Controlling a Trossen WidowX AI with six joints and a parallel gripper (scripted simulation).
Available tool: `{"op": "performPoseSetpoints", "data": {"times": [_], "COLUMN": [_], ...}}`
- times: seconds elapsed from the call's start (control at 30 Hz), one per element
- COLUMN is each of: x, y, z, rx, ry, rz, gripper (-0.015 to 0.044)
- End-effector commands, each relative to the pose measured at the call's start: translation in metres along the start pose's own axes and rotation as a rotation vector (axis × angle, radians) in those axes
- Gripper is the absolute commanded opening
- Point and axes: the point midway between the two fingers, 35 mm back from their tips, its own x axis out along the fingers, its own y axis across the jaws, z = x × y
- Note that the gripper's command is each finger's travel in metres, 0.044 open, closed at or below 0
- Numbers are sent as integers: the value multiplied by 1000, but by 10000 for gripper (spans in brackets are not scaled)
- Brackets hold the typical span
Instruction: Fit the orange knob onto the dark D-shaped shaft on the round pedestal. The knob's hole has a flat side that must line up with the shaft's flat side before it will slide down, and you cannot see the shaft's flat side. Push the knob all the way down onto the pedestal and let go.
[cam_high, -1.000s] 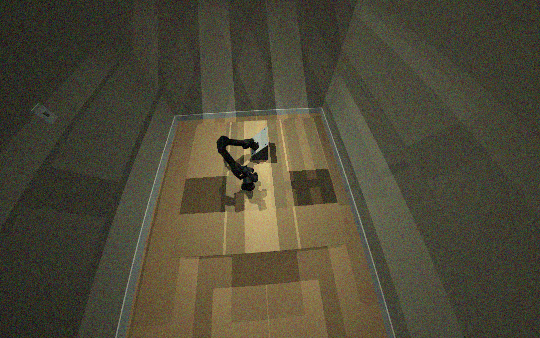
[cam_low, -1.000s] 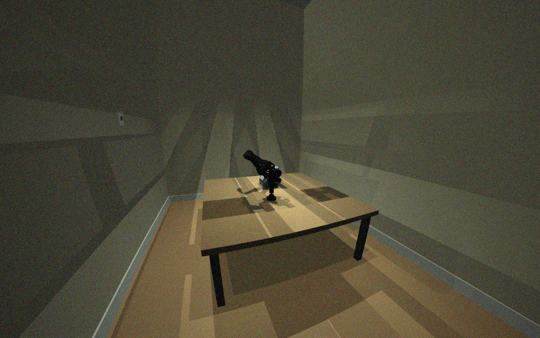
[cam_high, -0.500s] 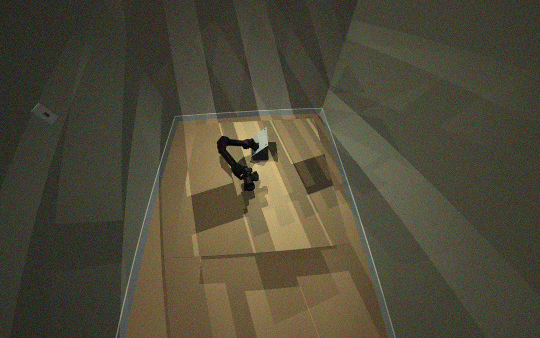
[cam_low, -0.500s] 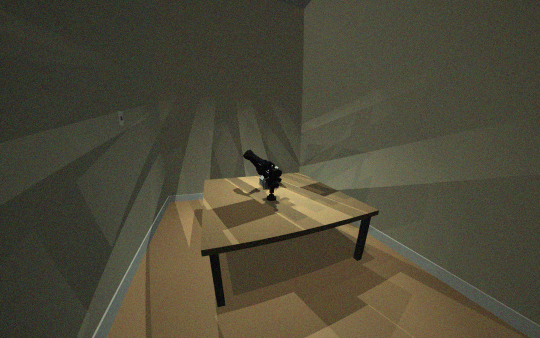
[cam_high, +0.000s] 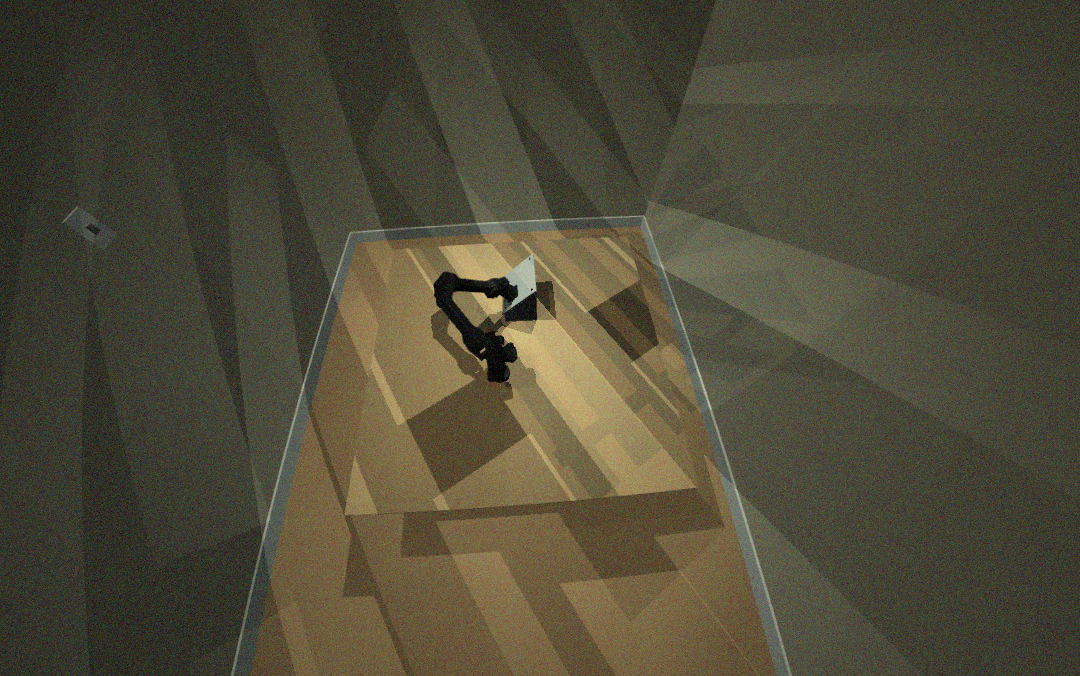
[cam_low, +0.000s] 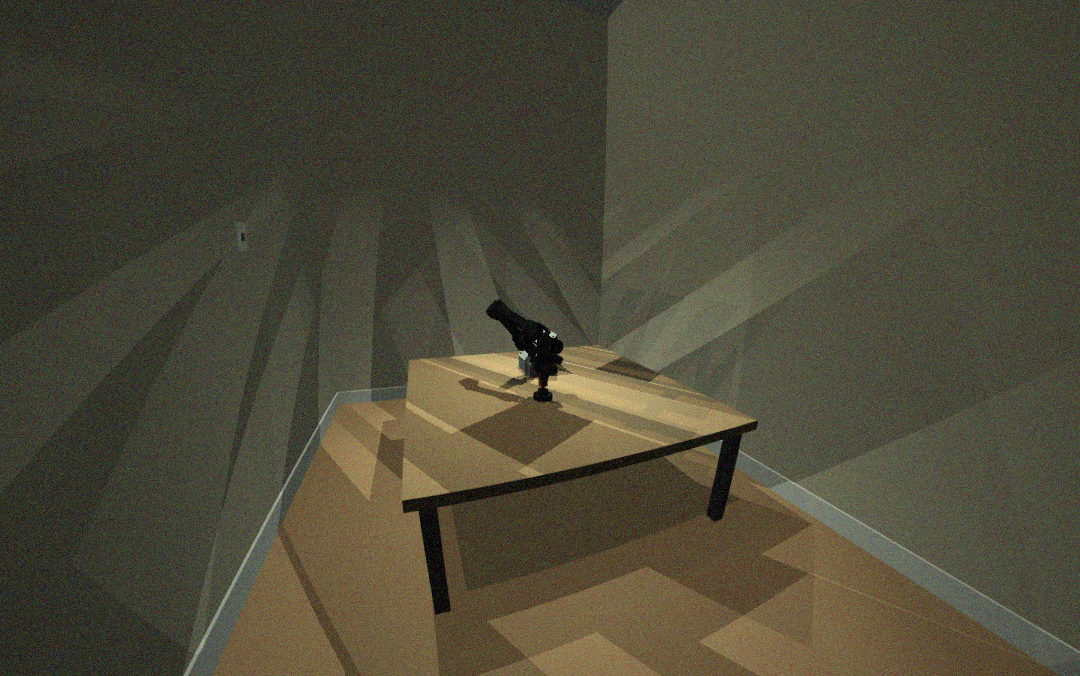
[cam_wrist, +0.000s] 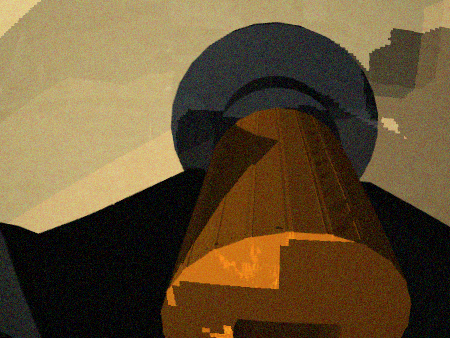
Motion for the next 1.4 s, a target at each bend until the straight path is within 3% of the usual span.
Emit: {"op": "performPoseSetpoints", "data": {"times": [0.0, 0.7, 0.93, 1.37], "x": [1, -4, -3, -1], "y": [0, 0, -1, 0], "z": [0, 1, 1, 0], "rx": [-4, -4, -203, -214], "ry": [-1, -1, -1, -1], "rz": [-1, -1, -2, -1], "gripper": [0, 0, 0, 0]}}
